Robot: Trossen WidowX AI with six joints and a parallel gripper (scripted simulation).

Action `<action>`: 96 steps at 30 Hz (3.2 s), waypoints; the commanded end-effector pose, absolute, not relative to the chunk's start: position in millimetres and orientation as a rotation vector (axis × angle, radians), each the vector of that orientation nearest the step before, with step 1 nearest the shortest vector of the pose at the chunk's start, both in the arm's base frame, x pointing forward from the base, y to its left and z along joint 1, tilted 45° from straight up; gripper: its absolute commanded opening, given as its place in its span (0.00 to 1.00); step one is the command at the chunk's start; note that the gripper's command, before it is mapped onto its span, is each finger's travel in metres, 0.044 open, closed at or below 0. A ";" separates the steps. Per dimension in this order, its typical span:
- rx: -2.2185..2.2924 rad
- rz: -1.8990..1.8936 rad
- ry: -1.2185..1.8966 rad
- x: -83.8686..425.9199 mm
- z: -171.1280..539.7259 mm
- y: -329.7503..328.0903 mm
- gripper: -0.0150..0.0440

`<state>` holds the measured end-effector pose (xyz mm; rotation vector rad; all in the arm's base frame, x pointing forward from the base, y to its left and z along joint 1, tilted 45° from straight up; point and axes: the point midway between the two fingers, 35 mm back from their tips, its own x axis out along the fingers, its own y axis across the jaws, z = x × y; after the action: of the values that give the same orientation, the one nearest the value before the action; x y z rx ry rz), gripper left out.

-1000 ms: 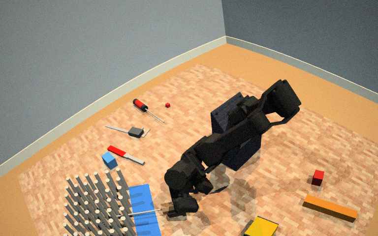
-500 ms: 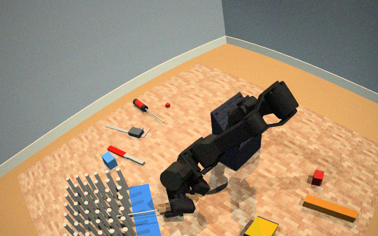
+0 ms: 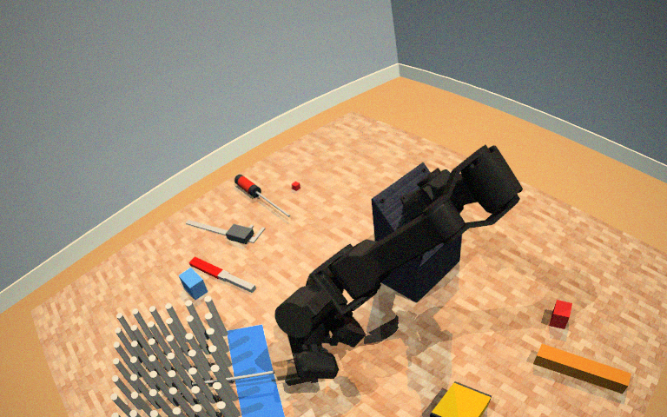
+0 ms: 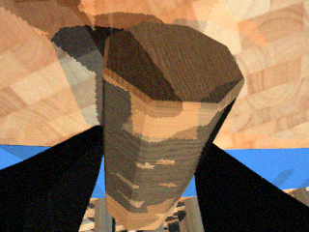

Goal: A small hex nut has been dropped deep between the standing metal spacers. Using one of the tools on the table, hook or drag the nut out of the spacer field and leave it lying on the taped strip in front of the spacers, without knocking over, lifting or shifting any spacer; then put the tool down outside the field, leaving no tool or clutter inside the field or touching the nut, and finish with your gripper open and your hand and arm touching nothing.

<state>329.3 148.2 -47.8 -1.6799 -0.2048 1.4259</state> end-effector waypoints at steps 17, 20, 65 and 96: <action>-1.687 1.416 -0.212 344.7 -50.6 144.4 0.25; -1.687 1.416 -0.212 346.5 -51.3 143.9 0.25; -1.688 1.415 -0.211 363.2 -64.2 142.9 0.25; -1.685 1.416 -0.205 352.8 -69.7 152.1 0.25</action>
<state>354.5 152.2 -71.9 -1.6843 -0.2101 1.4218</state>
